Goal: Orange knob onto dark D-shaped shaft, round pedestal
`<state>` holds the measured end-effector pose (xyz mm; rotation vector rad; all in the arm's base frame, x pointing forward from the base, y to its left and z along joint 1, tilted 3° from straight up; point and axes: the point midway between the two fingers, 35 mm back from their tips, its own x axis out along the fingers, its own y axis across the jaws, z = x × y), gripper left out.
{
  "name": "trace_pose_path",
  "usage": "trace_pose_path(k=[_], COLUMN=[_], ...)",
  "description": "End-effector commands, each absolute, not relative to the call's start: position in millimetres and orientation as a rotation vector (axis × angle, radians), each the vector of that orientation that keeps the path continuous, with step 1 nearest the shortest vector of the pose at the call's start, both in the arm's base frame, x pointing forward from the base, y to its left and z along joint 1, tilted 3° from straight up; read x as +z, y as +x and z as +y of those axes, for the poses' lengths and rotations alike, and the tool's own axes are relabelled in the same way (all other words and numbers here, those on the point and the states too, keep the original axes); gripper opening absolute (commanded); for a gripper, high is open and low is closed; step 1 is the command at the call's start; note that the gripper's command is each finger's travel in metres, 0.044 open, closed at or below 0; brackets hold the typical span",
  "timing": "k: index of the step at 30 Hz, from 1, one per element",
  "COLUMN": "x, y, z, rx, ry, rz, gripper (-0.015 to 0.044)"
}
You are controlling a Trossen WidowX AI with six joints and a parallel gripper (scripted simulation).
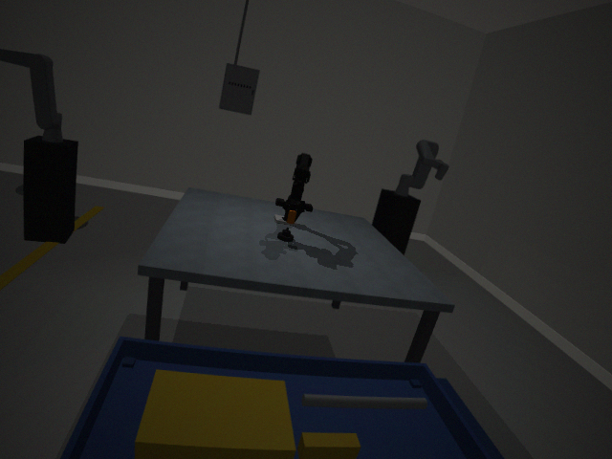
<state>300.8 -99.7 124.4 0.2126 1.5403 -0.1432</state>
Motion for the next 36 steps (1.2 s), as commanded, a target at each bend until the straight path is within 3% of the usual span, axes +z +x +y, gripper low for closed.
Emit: trace_pose_path(k=[1,36], x=[119.6,93.5], y=[300.6,300.8], z=[-108.4,-108.0], rx=[-0.142,-0.145], ry=[0.206,0.21], rz=[1.542,1.542], gripper=[0.0,0.0])
